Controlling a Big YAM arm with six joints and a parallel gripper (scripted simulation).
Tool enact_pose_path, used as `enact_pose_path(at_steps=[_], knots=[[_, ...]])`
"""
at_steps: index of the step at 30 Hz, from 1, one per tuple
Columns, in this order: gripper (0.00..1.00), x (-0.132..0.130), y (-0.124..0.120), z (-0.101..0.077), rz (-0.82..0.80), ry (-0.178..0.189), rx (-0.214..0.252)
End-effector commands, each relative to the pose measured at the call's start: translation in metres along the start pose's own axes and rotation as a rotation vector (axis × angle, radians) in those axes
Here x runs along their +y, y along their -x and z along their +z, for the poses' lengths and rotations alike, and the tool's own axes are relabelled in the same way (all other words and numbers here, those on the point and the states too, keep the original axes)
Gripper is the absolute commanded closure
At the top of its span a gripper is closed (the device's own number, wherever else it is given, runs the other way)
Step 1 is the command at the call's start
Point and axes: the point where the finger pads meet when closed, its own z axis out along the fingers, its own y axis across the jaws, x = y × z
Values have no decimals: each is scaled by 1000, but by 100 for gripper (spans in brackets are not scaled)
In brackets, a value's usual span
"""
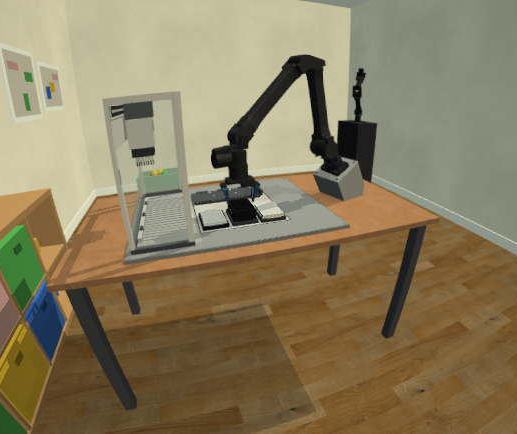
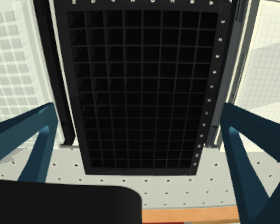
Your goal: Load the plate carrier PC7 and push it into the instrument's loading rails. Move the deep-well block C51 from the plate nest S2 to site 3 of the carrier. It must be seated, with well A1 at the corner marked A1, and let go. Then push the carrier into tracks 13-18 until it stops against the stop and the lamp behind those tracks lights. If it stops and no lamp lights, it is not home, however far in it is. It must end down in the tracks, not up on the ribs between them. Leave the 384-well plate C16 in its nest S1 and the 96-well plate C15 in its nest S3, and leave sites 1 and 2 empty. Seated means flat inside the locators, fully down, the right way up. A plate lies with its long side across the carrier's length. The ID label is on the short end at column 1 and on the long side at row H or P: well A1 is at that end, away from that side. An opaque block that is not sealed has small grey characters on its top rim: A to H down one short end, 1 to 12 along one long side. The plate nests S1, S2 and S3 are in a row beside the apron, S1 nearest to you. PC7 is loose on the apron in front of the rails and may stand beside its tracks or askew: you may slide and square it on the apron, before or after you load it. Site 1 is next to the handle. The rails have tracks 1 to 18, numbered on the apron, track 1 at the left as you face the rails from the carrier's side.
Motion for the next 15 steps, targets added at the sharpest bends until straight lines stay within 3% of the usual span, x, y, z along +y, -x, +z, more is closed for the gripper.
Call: enact_pose_path(at_steps=[1, 6, 15], knots=[[0, 2, -3, 4, 1, 6, -2], [0, 10, -5, 4, 1, 20, 1], [0, 5, -4, 16, 1, 12, -1]])
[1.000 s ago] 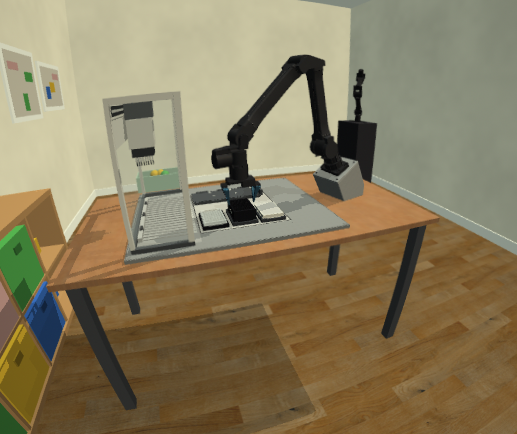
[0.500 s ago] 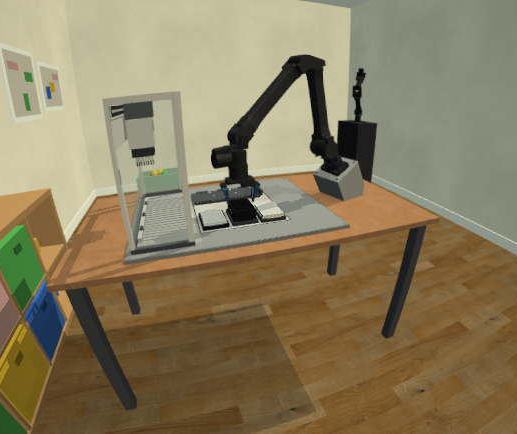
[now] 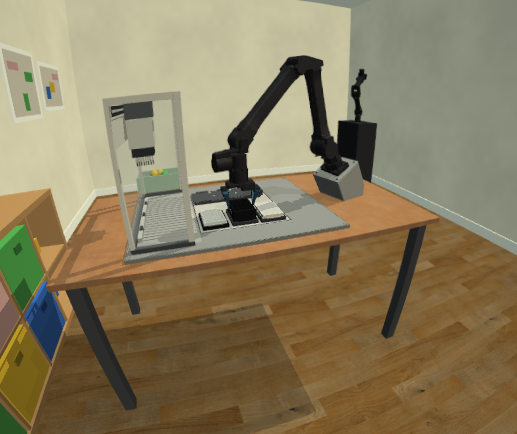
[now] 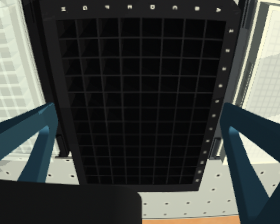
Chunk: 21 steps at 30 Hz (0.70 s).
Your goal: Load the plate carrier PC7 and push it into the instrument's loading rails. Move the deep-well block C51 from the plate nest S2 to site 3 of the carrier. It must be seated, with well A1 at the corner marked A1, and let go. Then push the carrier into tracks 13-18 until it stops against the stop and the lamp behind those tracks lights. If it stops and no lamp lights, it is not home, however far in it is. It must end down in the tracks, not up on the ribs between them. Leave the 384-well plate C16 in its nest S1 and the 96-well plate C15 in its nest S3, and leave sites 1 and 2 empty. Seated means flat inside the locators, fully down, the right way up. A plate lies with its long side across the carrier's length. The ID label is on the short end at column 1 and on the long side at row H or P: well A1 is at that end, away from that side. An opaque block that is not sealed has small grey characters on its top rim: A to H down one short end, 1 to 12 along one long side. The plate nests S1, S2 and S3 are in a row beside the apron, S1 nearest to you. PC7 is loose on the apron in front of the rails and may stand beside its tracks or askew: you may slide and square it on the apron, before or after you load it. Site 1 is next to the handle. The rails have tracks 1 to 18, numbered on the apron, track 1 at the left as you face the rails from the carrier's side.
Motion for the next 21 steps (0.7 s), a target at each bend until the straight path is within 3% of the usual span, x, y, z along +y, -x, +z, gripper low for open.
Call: enact_pose_path(at_steps=[1, 4, 5, 9, 12, 16, 21], knots=[[0, 4, -3, 3, 1, 11, -1], [0, 2, -3, 5, 2, 9, -1], [0, 11, -5, -12, 2, 45, 7], [0, 5, -3, 9, 2, 13, -1], [0, 2, -3, 14, 2, 7, -2], [0, 7, -4, 10, 2, 27, 3], [0, 6, -4, 19, 2, 14, 0]])
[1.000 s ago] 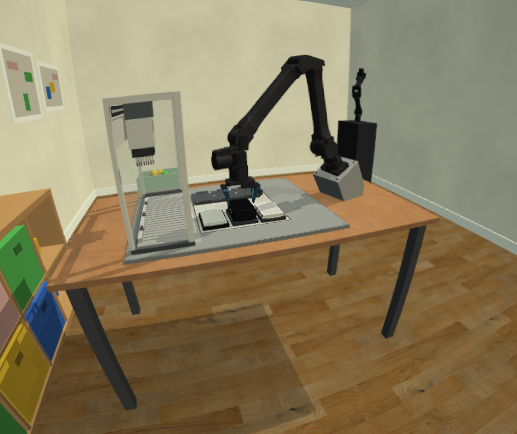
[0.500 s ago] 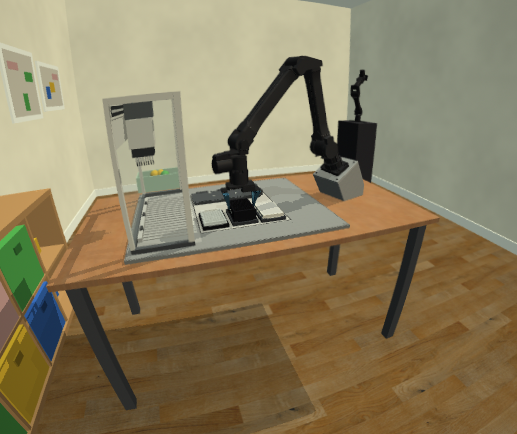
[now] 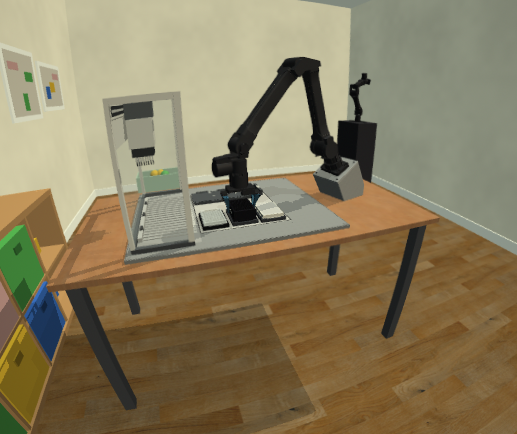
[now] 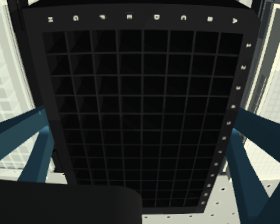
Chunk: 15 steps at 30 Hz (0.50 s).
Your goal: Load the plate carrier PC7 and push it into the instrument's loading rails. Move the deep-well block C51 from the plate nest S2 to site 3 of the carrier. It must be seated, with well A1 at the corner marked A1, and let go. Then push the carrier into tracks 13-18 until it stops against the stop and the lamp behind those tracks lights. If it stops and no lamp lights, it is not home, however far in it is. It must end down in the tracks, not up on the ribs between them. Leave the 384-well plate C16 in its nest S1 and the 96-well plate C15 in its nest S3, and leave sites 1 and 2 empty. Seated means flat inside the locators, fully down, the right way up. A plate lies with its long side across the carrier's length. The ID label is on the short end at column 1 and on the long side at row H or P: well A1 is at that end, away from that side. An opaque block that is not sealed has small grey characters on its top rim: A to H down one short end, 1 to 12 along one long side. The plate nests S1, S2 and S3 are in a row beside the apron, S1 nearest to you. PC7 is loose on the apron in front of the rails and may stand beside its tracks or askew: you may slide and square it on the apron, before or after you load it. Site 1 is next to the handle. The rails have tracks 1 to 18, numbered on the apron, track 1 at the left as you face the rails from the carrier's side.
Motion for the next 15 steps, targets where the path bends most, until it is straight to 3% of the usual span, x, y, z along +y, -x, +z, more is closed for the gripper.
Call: enact_pose_path(at_steps=[1, 13, 15], knots=[[0, 3, -3, 1, 2, 8, -2], [0, 3, -3, 15, 2, 9, -1], [0, 13, -3, 4, 0, 32, 4]])
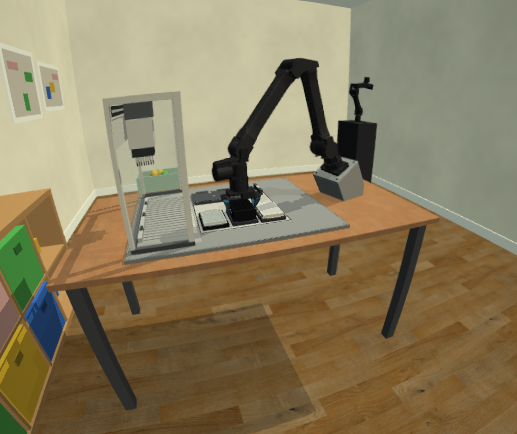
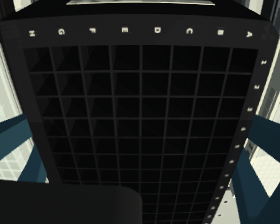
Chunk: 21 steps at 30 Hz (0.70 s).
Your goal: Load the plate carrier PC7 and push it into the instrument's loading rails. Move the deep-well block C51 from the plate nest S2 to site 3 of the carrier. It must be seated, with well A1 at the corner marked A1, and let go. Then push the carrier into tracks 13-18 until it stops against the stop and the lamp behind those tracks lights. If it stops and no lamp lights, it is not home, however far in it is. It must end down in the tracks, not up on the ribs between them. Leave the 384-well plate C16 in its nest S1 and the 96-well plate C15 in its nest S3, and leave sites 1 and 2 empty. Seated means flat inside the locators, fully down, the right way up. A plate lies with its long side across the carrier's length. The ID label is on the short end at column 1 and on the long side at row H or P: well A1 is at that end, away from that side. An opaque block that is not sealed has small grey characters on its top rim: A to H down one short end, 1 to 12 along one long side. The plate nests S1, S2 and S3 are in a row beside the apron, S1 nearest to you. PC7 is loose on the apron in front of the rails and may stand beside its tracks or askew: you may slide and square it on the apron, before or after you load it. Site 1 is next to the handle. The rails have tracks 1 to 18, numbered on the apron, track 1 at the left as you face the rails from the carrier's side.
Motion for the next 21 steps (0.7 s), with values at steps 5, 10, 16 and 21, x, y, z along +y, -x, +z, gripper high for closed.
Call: enact_pose_path(at_steps=[5, 10, 16, 21], knots=[[0, 14, -4, -11, 0, 35, 5], [100, 14, -3, -11, 0, 35, 5], [100, 14, -3, -11, 0, 35, 5], [100, 14, -3, -11, 0, 35, 5]])
